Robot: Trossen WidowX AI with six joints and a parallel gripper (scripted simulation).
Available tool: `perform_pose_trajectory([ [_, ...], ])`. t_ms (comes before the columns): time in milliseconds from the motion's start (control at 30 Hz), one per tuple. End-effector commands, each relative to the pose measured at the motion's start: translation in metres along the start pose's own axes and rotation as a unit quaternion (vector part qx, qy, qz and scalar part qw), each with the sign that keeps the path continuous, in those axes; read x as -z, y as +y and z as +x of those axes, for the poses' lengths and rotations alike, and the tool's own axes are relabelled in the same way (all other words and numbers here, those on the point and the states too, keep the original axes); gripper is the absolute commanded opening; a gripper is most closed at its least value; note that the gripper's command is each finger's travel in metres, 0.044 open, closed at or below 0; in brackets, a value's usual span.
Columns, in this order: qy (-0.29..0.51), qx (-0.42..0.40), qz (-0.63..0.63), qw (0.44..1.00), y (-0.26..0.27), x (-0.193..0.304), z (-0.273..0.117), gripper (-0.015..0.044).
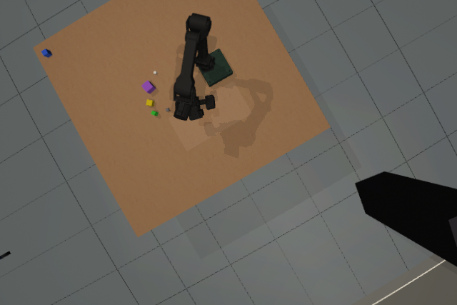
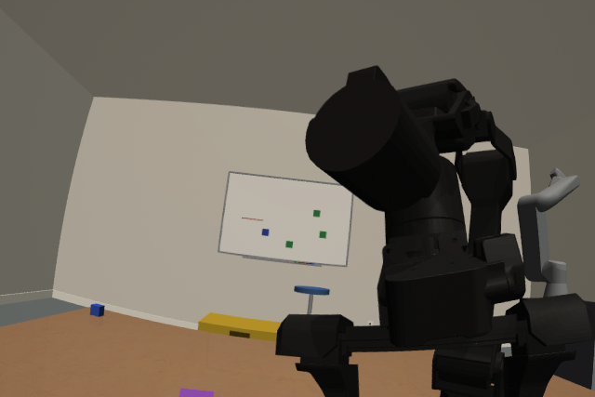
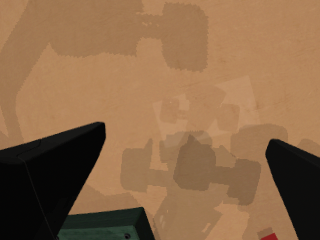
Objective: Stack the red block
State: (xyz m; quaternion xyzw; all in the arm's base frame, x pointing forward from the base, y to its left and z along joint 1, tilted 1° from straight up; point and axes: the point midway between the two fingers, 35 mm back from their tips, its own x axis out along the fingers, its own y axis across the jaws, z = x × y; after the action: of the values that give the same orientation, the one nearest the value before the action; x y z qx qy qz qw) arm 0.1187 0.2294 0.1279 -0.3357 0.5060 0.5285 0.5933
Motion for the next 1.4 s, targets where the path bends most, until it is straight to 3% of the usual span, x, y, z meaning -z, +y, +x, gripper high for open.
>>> perform_pose_trajectory([
  [0,0.013,0.023,0.060,0.998,-0.028,0.016,0.003,0.0440],
  [467,0.050,0.085,0.255,0.962,-0.102,0.086,0.002,0.0440],
  [900,0.085,0.122,0.416,0.897,-0.139,0.162,-0.002,0.0440],
  [1200,0.088,0.124,0.432,0.889,-0.139,0.169,-0.003,0.0440],
  [1367,0.088,0.124,0.432,0.889,-0.143,0.175,0.019,0.0440],
])
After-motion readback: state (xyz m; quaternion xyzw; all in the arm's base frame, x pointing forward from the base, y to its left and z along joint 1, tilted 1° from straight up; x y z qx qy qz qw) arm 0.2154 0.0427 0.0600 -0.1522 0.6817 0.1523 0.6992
